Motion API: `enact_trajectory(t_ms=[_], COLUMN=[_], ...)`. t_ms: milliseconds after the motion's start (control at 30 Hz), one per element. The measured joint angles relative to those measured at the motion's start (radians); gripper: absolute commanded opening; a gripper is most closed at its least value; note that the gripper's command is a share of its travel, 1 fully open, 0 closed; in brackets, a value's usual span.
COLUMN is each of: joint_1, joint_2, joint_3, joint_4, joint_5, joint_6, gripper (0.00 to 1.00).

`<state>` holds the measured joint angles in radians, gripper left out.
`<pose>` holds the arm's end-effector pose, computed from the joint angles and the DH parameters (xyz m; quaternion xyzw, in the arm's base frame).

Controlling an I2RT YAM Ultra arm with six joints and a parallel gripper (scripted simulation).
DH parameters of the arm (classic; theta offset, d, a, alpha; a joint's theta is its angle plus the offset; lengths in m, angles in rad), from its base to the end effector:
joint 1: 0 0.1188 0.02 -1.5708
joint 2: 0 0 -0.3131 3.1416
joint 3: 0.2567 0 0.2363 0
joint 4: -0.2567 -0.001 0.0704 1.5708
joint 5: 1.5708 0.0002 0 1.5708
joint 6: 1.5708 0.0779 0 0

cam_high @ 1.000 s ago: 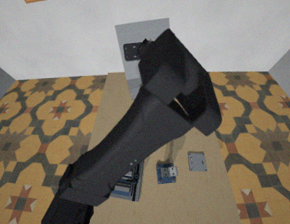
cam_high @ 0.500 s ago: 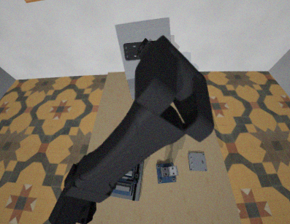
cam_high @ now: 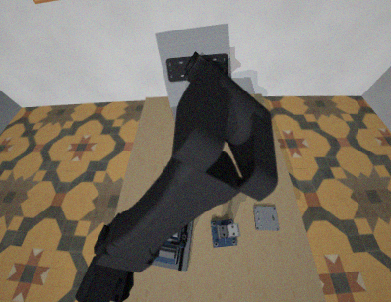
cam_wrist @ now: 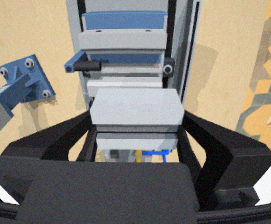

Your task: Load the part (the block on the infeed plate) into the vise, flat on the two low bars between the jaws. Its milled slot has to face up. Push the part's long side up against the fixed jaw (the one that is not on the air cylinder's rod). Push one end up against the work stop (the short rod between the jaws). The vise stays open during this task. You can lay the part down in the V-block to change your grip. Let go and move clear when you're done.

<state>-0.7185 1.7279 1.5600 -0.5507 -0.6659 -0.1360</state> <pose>0.3360 -0.2285 0.3622 0.1177 0.8631 0.1090 0.4788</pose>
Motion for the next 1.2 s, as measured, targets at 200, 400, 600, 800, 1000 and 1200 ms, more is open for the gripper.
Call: enact_trajectory(t_ms=[200, 400, 600, 800, 1000, 1200], joint_1=[0.019, 0.024, 0.04, 0.053, 0.055, 0.062], joint_2=[0.033, 0.042, 0.07, 0.091, 0.098, 0.109], joint_3=[0.006, 0.01, 0.028, 0.032, 0.037, 0.045], joint_4=[0.024, 0.038, 0.063, 0.075, 0.085, 0.092], joint_5=[0.015, 0.027, 0.033, 0.046, 0.049, 0.057], joint_6=[0.014, 0.024, 0.035, 0.044, 0.049, 0.055], gripper=[0.0, 0.0, 0.0, 0.0, 0.0, 0.0])
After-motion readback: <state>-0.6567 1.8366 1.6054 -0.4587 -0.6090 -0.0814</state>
